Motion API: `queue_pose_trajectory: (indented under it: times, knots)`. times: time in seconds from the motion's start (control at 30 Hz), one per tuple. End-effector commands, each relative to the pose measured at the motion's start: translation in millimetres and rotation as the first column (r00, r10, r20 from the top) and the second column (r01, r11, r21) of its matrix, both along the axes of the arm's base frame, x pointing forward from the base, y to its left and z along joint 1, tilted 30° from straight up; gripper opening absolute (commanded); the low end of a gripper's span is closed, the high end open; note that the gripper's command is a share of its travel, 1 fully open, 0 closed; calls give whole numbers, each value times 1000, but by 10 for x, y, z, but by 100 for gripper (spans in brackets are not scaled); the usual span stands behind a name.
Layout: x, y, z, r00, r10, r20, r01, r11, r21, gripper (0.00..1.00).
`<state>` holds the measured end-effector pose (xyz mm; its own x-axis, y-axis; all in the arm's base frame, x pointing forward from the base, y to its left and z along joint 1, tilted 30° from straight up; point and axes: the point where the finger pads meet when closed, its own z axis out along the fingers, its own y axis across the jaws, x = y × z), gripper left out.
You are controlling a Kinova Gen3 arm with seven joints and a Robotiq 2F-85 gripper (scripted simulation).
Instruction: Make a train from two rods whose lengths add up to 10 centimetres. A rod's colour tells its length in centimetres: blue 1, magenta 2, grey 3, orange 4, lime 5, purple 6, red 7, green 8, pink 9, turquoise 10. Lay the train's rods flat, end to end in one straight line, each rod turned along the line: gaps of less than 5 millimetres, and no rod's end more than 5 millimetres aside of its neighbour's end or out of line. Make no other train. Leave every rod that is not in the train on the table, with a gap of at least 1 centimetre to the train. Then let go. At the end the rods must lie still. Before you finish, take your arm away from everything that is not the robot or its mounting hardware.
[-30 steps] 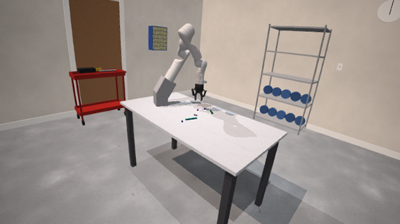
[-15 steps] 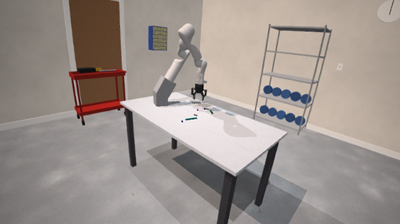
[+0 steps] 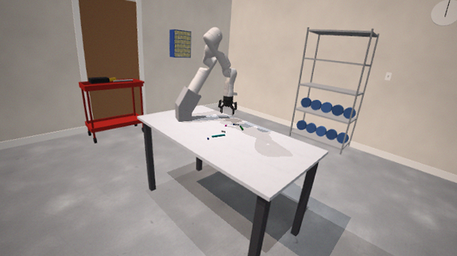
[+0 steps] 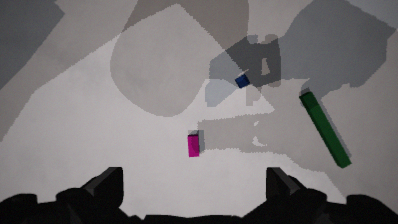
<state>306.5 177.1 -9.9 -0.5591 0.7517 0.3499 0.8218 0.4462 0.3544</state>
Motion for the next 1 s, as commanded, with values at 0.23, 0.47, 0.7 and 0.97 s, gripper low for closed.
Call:
queue_pose_trajectory:
  times: [0.23, 0.47, 0.7, 0.97]
  knots:
    - [77, 42, 10, 991, -121, -61, 122, 993, 11, 100]
    - [136, 74, 18, 969, -219, -114, 222, 975, 15, 100]
    - [236, 132, 33, 901, -382, -207, 392, 920, 9, 100]
    - [366, 213, 59, 746, -577, -331, 604, 796, -26, 100]
